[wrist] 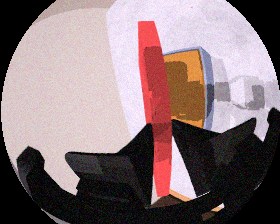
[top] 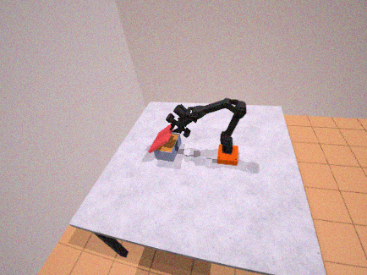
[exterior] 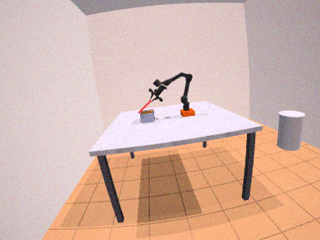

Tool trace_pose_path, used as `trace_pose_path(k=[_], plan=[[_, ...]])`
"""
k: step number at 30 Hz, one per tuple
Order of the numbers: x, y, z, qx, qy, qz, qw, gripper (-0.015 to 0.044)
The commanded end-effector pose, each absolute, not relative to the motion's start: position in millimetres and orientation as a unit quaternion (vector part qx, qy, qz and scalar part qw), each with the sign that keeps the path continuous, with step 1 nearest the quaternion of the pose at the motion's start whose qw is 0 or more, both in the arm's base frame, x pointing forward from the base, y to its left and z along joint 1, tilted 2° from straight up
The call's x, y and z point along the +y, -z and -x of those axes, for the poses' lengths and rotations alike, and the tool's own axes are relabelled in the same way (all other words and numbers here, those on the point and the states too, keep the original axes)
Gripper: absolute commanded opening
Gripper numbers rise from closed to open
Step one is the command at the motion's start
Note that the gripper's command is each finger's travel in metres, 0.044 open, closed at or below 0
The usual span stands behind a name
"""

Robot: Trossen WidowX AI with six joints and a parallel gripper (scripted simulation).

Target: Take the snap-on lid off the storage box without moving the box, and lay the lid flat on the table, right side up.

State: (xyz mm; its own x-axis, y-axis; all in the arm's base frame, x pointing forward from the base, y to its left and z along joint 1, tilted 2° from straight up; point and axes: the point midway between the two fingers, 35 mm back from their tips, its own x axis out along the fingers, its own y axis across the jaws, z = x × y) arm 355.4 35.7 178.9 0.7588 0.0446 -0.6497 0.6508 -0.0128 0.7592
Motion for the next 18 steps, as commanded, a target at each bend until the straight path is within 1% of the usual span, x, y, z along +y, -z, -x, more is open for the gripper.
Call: trace_pose_path(k=[1, 18], plan=[[36.2, -193.6, -357.9, 0.253, 0.222, -0.675, 0.656, 0.0000], [35.3, -215.7, -357.7, 0.253, 0.222, -0.675, 0.656, 0.0000]])
